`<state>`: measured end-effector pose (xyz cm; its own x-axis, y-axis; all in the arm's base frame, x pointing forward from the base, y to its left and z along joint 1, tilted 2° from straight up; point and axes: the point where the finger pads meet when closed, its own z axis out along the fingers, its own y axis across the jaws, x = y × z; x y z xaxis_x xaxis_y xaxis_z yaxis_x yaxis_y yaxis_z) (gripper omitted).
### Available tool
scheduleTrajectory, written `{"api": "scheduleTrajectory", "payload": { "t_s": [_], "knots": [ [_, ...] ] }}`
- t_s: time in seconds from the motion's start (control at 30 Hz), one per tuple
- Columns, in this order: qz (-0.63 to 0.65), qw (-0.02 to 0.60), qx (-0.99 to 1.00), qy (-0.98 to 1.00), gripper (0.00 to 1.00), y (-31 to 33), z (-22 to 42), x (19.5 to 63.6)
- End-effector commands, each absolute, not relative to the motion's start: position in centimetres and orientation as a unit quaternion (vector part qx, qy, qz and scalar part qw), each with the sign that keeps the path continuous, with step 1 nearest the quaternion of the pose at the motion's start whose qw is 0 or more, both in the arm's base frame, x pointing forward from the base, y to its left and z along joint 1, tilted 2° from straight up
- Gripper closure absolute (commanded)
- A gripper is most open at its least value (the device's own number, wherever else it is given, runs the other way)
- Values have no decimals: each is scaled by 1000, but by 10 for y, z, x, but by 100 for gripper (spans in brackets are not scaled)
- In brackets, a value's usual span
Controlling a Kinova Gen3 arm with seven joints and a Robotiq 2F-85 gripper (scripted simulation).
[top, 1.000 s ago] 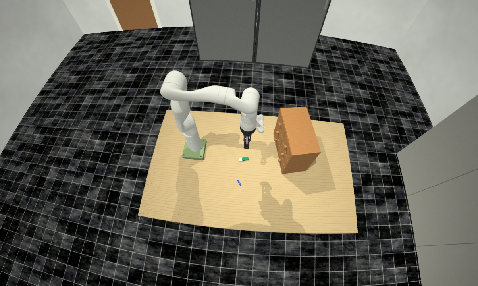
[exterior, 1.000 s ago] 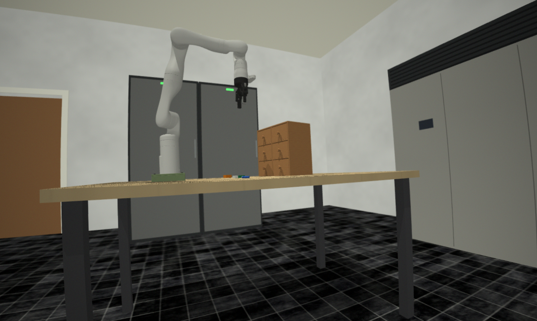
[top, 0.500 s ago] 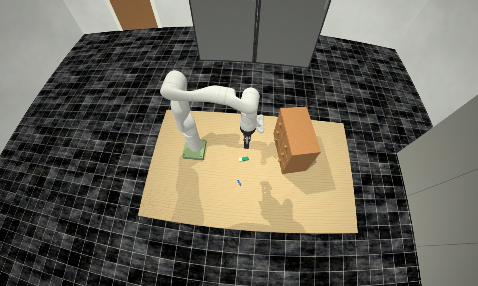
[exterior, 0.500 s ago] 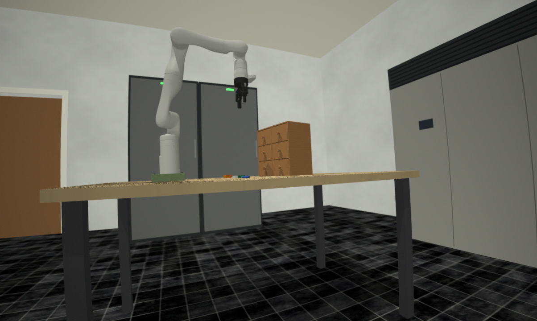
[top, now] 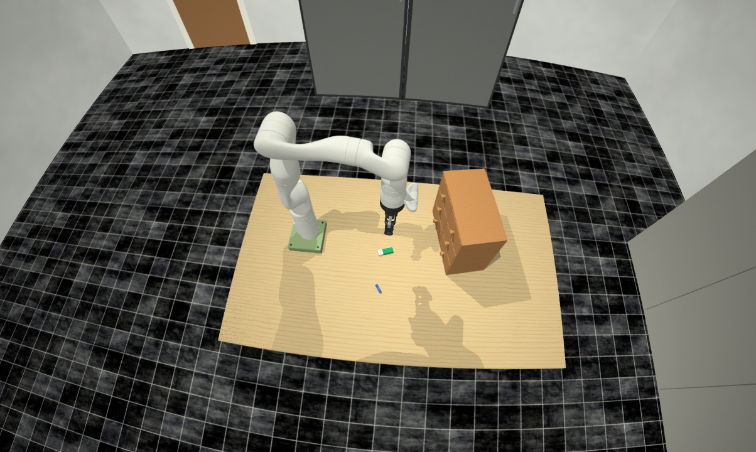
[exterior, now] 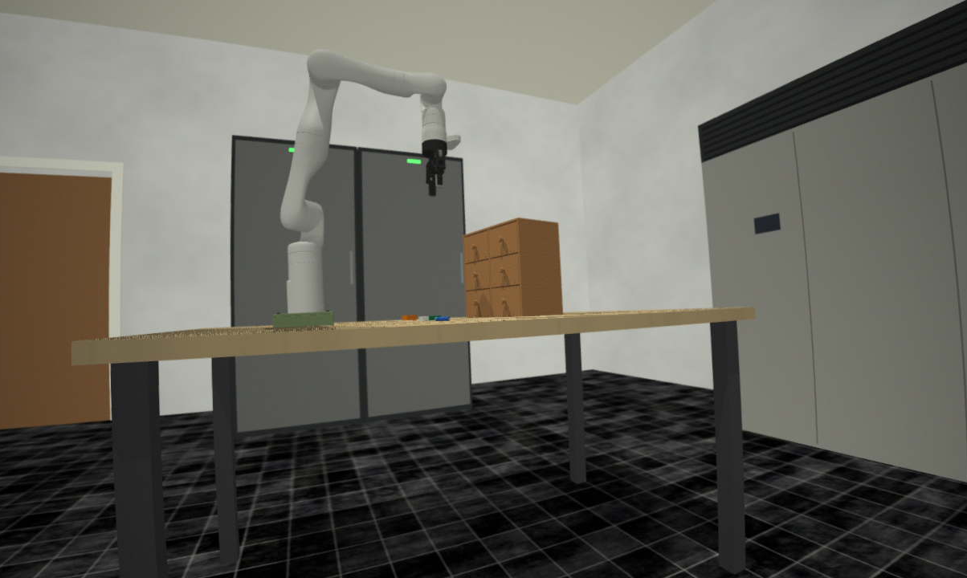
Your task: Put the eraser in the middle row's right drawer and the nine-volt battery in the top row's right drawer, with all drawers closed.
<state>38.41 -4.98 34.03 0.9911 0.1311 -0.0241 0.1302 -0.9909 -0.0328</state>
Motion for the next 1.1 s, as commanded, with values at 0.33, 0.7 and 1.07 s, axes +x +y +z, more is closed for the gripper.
{"api": "scheduleTrajectory", "payload": {
  "t_s": [0.33,0.7,1.07],
  "knots": [
    [14,16,-1000,-2,0,-48,335,386],
    [16,16,-996,86,0,-47,328,389],
    [19,16,-972,232,0,-45,317,394]
  ]
}}
